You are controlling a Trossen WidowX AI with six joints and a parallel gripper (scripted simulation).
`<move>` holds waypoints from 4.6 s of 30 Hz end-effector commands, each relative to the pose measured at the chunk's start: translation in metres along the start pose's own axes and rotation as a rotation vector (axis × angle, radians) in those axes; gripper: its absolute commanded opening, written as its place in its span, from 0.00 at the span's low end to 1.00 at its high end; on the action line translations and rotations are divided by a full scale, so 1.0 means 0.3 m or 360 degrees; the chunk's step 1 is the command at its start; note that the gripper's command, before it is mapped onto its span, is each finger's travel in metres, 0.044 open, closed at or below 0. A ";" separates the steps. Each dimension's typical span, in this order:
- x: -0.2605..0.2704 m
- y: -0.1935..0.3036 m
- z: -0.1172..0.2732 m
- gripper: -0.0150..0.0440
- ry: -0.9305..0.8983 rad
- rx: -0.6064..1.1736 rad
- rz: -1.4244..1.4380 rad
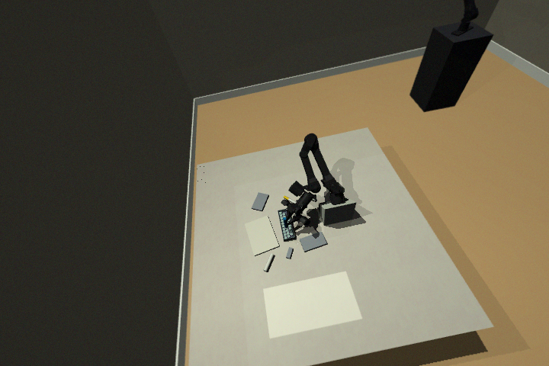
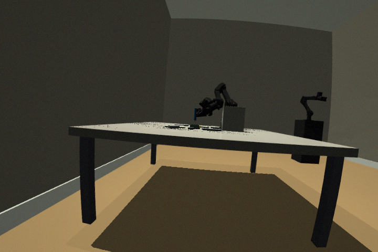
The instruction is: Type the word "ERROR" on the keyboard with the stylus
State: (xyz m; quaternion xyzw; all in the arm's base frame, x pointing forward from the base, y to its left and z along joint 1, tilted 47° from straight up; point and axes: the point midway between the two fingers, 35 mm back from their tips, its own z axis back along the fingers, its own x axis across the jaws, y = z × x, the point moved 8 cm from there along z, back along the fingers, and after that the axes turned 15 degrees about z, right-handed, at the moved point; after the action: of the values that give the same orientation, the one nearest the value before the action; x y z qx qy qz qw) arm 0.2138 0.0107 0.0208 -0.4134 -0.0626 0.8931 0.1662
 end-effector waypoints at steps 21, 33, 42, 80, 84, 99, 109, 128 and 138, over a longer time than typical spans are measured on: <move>0.006 -0.003 -0.005 0.39 -0.0009 -0.0006 0.0010; 0.006 -0.003 -0.005 0.39 -0.0009 -0.0006 0.0010; 0.007 0.008 -0.009 0.39 -0.0009 -0.0006 0.0010; 0.014 0.034 -0.023 0.39 -0.0010 -0.0005 0.0011; 0.014 0.035 -0.024 0.39 -0.0010 -0.0005 0.0011; 0.019 0.053 -0.034 0.39 -0.0010 -0.0005 0.0011; 0.020 0.058 -0.037 0.39 -0.0010 -0.0005 0.0011; 0.003 0.001 -0.008 0.39 -0.0012 -0.0005 0.0010; -0.010 -0.057 0.031 0.39 -0.0007 -0.0008 0.0009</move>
State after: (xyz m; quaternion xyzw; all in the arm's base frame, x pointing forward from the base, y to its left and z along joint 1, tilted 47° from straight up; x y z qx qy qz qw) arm 0.2130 0.0210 0.0262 -0.4064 -0.0629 0.8975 0.1591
